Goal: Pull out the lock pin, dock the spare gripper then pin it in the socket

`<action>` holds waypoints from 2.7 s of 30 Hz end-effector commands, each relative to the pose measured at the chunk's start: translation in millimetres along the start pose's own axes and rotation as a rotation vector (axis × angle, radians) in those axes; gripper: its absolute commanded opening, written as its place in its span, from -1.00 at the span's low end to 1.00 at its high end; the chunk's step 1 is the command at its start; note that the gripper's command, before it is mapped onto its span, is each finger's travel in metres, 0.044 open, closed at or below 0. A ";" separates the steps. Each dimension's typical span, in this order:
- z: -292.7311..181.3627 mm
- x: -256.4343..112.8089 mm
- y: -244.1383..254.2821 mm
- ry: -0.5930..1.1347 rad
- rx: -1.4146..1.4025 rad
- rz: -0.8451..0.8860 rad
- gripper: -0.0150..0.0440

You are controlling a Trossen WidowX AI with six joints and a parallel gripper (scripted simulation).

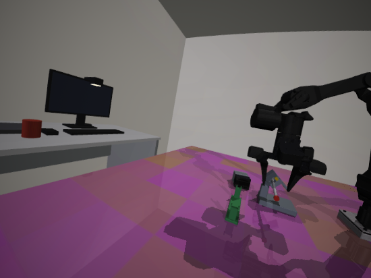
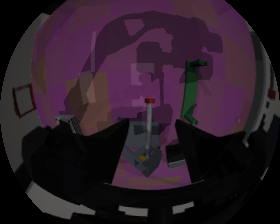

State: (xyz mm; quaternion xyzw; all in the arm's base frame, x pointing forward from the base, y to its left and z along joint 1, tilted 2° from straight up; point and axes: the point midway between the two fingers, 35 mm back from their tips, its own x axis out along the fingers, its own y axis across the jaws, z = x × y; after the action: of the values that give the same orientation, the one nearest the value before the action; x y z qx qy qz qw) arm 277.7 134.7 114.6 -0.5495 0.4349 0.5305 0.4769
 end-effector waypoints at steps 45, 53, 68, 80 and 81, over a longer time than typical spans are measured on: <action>0.9 43.3 4.2 -0.003 -0.002 0.002 -0.49; 3.1 38.6 3.9 -0.084 0.005 0.007 -0.49; 12.8 30.7 3.0 -0.177 0.013 0.009 -0.49; 20.8 27.0 1.6 -0.178 0.013 0.012 -0.49; 21.6 27.0 1.6 -0.178 0.013 0.013 -0.49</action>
State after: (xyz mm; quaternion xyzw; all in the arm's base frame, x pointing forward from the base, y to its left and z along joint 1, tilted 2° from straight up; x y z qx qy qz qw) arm 273.3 152.9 85.3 -0.4952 0.3994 0.5770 0.5122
